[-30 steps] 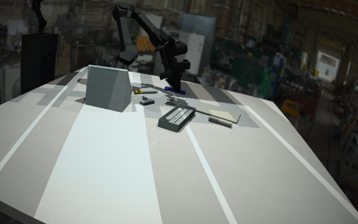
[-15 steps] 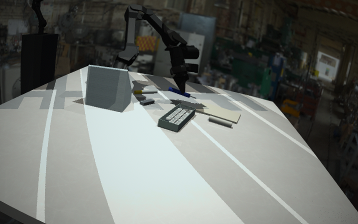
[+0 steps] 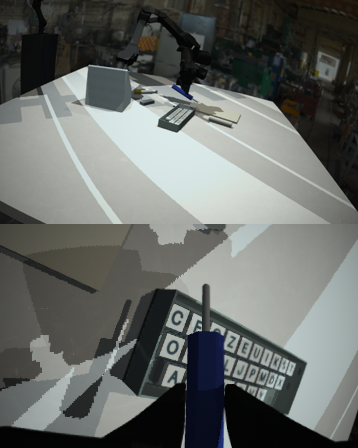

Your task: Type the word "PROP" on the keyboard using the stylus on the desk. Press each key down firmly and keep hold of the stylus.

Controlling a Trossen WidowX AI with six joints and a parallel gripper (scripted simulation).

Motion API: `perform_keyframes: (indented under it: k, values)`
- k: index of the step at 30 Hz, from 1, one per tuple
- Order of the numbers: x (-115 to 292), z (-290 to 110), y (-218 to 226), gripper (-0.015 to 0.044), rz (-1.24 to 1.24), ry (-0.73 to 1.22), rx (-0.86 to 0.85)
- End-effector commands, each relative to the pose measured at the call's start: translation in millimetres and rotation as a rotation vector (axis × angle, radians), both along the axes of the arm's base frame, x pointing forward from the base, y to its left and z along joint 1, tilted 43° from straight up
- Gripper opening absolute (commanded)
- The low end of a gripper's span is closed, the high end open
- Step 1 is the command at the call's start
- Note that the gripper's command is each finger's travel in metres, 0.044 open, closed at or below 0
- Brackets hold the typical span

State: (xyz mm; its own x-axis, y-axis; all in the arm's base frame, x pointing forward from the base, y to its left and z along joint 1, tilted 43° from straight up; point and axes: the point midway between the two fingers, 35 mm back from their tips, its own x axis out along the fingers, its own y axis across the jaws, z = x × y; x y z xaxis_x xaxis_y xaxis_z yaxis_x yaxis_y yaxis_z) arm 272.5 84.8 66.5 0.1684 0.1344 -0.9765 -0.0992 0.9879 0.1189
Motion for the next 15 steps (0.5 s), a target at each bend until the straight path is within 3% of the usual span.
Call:
perform_keyframes:
  k: [1, 15]
  values:
    - [4, -6, -13, 0.0, 0.09, 0.064, -0.062]
    - [10, -24, -48, 0.0, 0.385, 0.304, -0.156]
